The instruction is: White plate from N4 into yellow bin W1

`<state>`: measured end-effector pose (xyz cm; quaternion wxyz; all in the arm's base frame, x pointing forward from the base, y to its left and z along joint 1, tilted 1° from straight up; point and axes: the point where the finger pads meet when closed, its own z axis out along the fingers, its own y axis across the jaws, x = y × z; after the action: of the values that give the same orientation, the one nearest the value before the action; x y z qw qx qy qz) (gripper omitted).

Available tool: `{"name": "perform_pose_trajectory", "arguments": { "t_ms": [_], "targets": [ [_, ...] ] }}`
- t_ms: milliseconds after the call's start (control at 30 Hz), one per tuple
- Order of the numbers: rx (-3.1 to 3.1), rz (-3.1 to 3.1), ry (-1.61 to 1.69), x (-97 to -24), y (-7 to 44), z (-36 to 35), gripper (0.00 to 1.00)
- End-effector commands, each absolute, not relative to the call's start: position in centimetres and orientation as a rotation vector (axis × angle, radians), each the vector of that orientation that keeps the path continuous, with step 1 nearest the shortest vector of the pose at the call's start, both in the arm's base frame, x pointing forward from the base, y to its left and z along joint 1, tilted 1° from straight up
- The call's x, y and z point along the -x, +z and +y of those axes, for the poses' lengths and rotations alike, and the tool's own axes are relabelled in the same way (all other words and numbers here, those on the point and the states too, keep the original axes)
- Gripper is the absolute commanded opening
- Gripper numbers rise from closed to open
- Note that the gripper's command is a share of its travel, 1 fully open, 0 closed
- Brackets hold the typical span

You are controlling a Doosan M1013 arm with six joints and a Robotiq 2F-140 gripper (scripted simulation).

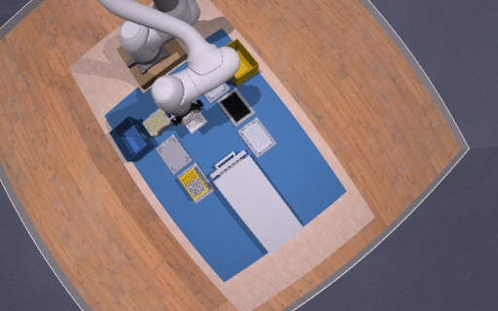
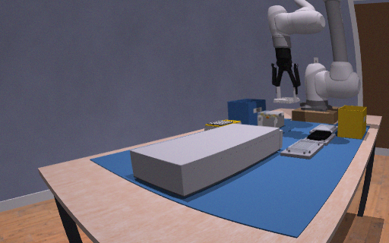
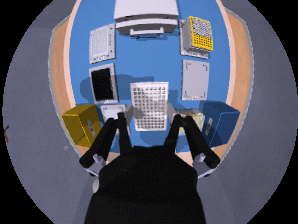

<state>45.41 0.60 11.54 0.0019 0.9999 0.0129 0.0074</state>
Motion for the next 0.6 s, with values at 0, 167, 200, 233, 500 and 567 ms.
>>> {"name": "perform_pose_trajectory", "arguments": {
  "t_ms": [0,167,200,233,500,567],
  "targets": [
    [-3.137,0.040,0.023,-45.1,11.5,1.6,0.10],
    [-3.137,0.040,0.023,-44.6,11.5,2.9,0.10],
    [-3.137,0.040,0.023,-44.6,11.5,2.9,0.10],
    [-3.137,0.040,0.023,-44.6,11.5,2.9,0.10],
    [-3.137,0.040,0.023,-43.9,11.5,4.9,0.10],
    [-3.137,0.040,0.023,-43.7,11.5,5.4,0.10]
  ]
}}
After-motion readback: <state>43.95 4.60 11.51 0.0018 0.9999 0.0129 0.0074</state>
